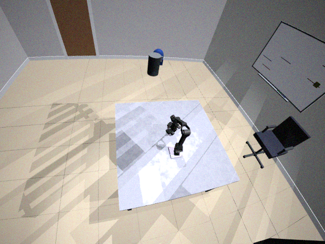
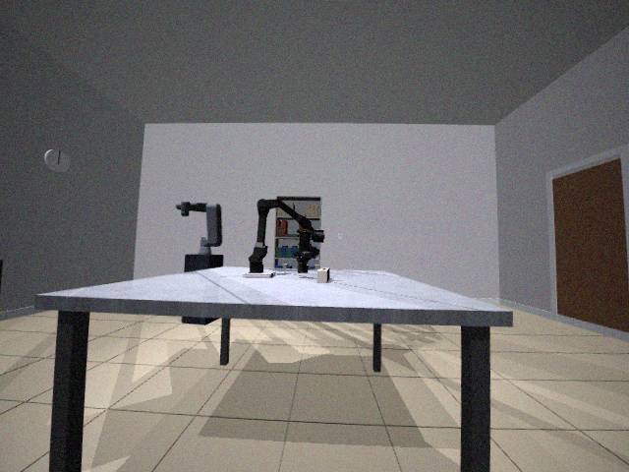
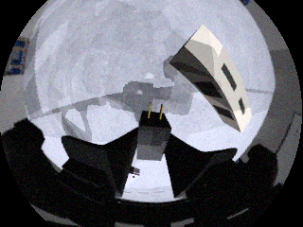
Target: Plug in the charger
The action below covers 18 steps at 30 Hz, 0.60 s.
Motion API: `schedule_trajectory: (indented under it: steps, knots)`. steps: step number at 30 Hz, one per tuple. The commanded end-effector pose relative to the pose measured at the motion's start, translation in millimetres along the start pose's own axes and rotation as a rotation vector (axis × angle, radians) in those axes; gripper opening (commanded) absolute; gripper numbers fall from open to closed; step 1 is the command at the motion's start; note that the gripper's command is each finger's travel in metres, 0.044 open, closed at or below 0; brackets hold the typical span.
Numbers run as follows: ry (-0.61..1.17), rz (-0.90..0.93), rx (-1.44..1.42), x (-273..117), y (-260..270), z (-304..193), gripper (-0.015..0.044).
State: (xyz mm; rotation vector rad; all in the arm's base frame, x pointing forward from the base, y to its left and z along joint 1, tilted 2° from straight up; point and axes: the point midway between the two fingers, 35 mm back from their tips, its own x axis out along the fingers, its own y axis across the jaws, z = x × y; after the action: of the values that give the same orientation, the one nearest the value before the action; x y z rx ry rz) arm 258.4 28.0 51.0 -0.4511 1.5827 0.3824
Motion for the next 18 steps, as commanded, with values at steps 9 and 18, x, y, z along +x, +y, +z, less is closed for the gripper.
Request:
schedule_trajectory:
  steps: [9, 18]
  knots:
    - [0.015, 0.024, 0.290, 14, -20, -11, 0.0000]
    - [0.019, 0.031, 0.445, 20, -31, -17, 0.0000]
